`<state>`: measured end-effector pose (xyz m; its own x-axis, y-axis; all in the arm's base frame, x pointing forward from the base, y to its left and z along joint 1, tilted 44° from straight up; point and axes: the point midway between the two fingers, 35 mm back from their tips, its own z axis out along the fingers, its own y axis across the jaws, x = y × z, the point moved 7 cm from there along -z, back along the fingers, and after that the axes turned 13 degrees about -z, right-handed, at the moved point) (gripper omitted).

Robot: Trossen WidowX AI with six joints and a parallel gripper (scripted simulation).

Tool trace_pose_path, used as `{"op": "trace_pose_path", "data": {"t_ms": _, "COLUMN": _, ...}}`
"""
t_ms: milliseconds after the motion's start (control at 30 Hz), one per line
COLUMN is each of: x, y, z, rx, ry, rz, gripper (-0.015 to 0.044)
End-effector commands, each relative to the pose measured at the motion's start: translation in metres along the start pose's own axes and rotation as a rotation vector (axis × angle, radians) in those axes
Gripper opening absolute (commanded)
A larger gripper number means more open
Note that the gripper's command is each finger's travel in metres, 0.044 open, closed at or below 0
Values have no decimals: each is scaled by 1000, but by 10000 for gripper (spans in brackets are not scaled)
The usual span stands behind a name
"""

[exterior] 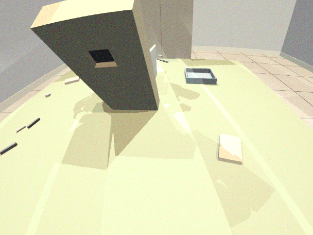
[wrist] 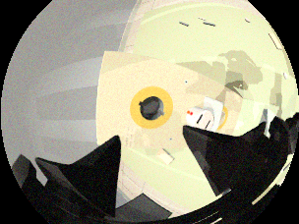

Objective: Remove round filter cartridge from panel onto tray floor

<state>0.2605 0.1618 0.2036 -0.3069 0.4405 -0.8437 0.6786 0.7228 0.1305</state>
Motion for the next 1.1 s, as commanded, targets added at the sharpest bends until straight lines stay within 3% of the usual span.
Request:
{"op": "trace_pose_path", "data": {"t_ms": 0, "x": 19, "y": -25, "z": 21, "rx": 112, "ry": 119, "rz": -635, "gripper": 305}}
{"op": "trace_pose_path", "data": {"t_ms": 200, "x": 31, "y": -52, "z": 35, "rx": 159, "ry": 302, "rz": -1244, "gripper": 305}}
{"op": "trace_pose_path", "data": {"t_ms": 1067, "x": 35, "y": -58, "z": 57, "rx": 158, "ry": 310, "rz": -1262, "gripper": 305}}
